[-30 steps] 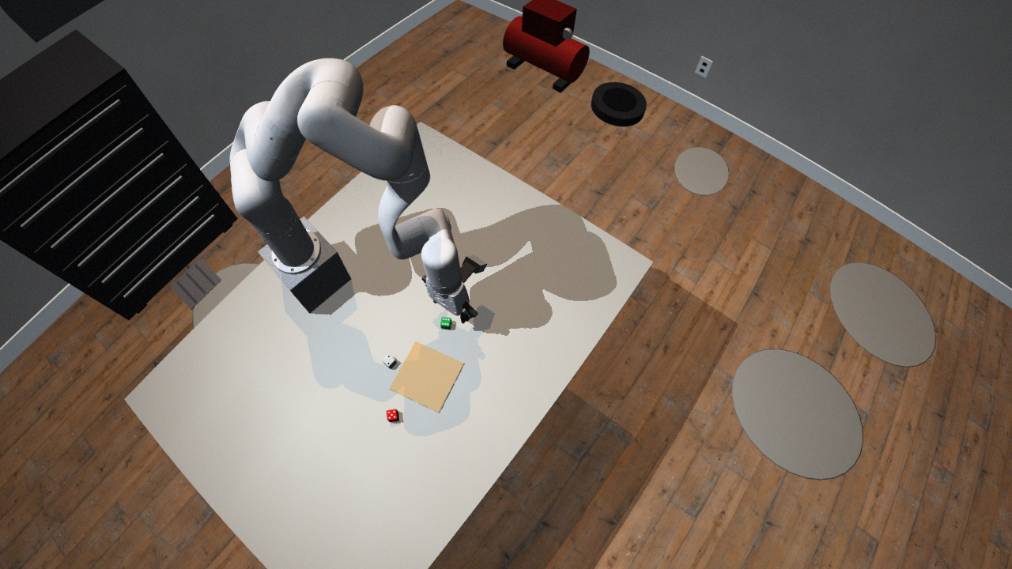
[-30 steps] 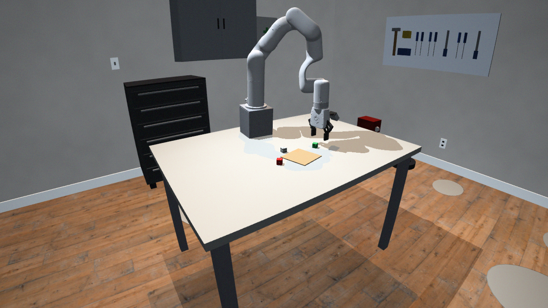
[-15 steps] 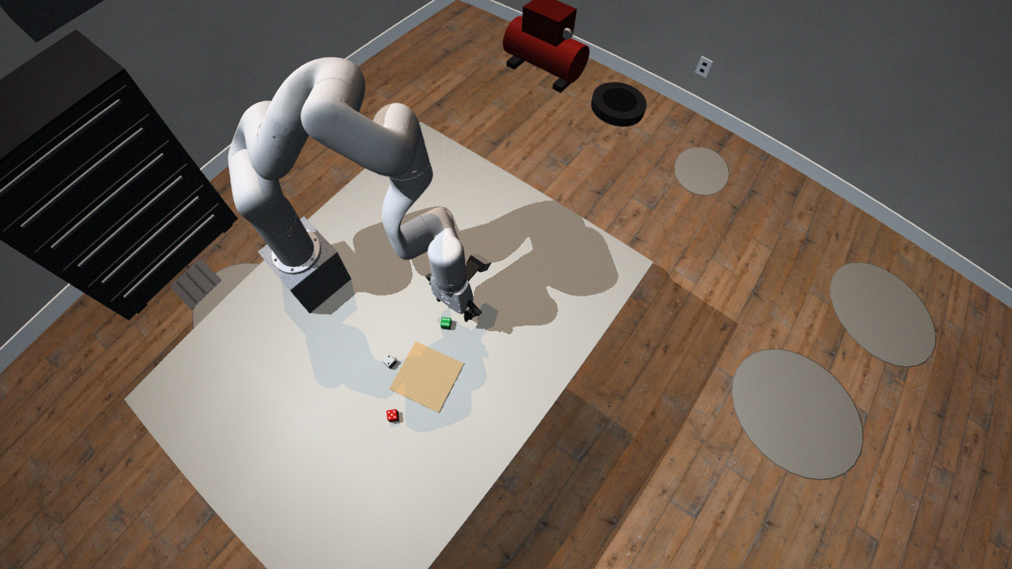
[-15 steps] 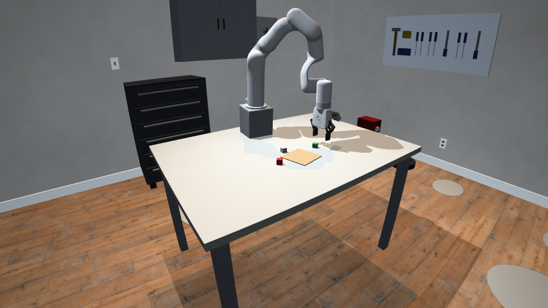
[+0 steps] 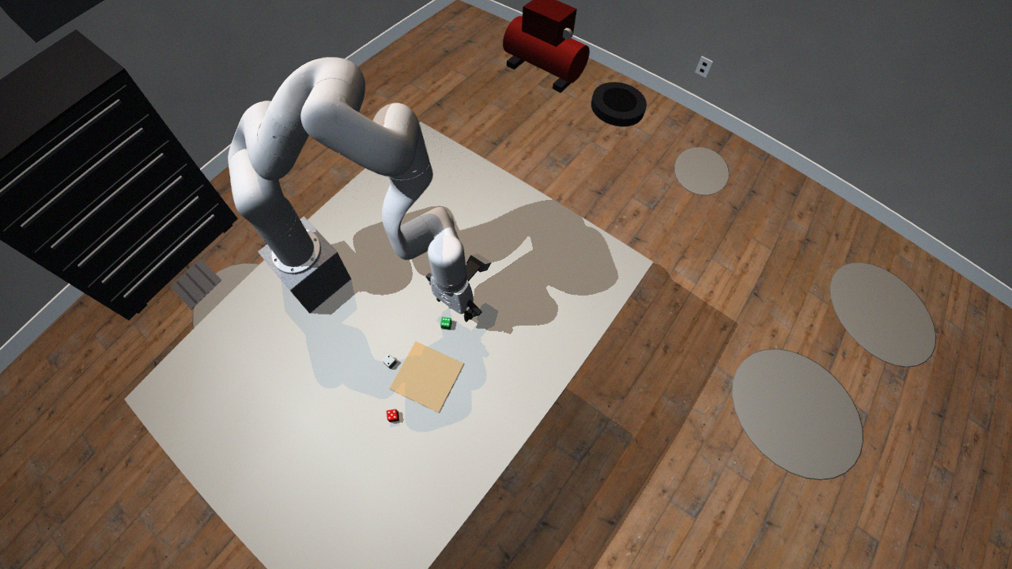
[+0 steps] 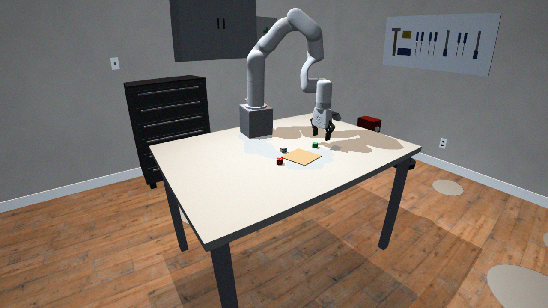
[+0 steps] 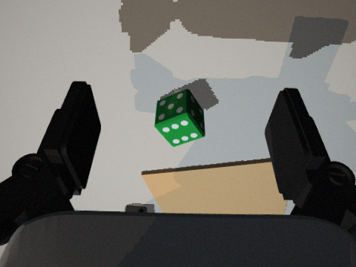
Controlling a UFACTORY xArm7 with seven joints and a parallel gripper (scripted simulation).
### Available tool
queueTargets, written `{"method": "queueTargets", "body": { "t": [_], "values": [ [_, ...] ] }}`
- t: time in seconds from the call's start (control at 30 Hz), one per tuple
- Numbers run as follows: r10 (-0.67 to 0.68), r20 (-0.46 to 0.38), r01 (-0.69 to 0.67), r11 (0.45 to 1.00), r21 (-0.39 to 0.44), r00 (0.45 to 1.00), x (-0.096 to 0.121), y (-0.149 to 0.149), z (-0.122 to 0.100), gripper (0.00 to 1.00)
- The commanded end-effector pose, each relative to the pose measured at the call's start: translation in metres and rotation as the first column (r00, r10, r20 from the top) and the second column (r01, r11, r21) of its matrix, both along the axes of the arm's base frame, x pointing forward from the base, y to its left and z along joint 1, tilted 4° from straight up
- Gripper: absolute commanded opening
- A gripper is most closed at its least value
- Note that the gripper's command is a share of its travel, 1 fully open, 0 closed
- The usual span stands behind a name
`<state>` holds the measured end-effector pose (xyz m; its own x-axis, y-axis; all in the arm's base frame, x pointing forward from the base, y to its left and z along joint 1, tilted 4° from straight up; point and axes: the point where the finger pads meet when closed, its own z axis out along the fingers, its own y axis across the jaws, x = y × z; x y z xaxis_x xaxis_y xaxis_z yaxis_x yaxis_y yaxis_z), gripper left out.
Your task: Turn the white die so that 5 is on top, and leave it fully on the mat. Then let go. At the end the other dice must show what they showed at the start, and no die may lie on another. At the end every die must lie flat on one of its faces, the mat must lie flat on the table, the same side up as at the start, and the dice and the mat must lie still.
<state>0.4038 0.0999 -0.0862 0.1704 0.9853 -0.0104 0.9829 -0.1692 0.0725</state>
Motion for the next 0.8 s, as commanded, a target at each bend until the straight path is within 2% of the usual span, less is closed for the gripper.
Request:
{"method": "queueTargets", "body": {
  "t": [0.0,0.5,0.6,0.73,0.77],
  "values": [
    [0.0,0.003,0.0,1.0,0.001,1.0,0.001,0.0,0.001,1.0],
    [0.0,0.003,0.0,1.0,0.001,1.0,0.001,0.0,0.003,1.0],
    [0.0,0.003,0.0,1.0,0.001,1.0,0.0,0.001,0.015,1.0],
    [0.0,0.003,0.0,1.0,0.001,1.0,-0.002,0.001,0.043,1.0],
    [0.0,0.003,0.0,1.0,0.001,1.0,-0.002,0.001,0.043,1.0]
  ]
}}
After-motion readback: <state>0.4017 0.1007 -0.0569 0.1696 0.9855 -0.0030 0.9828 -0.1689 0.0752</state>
